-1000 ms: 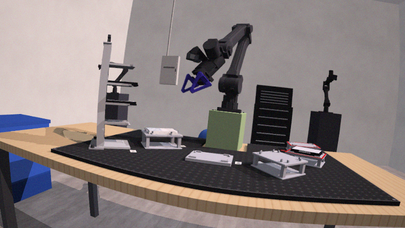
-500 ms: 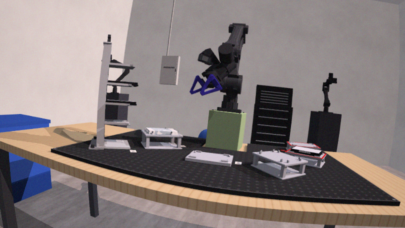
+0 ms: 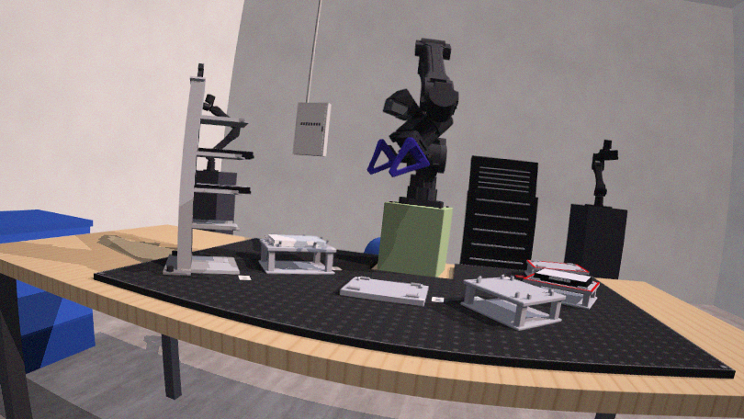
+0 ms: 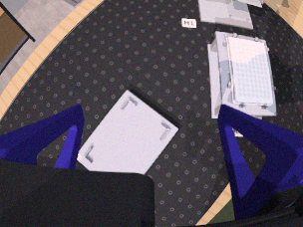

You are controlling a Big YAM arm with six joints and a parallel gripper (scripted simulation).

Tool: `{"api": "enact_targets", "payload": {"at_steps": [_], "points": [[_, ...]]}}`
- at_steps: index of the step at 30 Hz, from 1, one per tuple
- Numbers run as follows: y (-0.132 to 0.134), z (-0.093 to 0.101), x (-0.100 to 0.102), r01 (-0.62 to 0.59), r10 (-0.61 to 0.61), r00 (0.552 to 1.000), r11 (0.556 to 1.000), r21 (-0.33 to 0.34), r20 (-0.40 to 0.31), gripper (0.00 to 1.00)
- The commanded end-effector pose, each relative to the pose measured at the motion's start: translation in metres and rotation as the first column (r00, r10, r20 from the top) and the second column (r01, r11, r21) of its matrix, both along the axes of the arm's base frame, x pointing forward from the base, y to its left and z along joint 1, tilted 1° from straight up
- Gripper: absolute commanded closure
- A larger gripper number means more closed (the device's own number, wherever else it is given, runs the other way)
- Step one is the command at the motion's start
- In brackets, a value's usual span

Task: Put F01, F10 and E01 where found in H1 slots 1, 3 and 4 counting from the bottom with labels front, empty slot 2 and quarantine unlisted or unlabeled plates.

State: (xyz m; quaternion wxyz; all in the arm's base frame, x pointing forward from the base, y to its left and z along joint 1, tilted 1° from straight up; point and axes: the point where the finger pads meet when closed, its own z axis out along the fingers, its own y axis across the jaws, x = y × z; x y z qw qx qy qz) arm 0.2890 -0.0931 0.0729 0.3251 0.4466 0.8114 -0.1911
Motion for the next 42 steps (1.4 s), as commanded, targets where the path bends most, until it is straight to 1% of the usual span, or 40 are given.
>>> {"api": "enact_targets", "payload": {"at_steps": [1,5,7,17,18,19,20,21,22,24,26,29,30,42], "points": [[0.014,0.023,0.026,0.026,-0.028,0.997,0.999,0.023,0.077,0.0],[0.028,0.023,0.027,0.026,-0.028,0.997,0.999,0.025,0.076,0.0],[0.028,0.023,0.027,0.026,-0.028,0.997,0.999,0.025,0.076,0.0],[0.064,0.022,0.029,0.025,-0.028,0.997,0.999,0.03,0.073,0.0],[0.065,0.022,0.029,0.025,-0.028,0.997,0.999,0.03,0.073,0.0],[0.066,0.019,0.033,0.025,-0.028,0.995,0.999,0.036,0.091,0.0],[0.058,-0.002,0.014,0.034,-0.035,0.998,0.999,0.024,0.051,0.0],[0.053,-0.007,0.012,0.048,-0.049,0.998,0.999,0.023,0.047,0.0],[0.053,-0.01,0.012,0.048,-0.05,0.998,0.999,0.023,0.047,0.0],[0.053,-0.01,0.012,0.048,-0.05,0.998,0.999,0.023,0.047,0.0],[0.057,-0.017,0.012,0.036,-0.037,0.998,0.999,0.023,0.047,0.0],[0.057,-0.014,0.013,0.036,-0.037,0.998,0.999,0.026,0.056,0.0],[0.06,-0.006,0.022,0.028,-0.03,0.997,0.999,0.028,0.064,0.0],[0.06,-0.006,0.022,0.028,-0.03,0.997,0.999,0.028,0.064,0.0]]}}
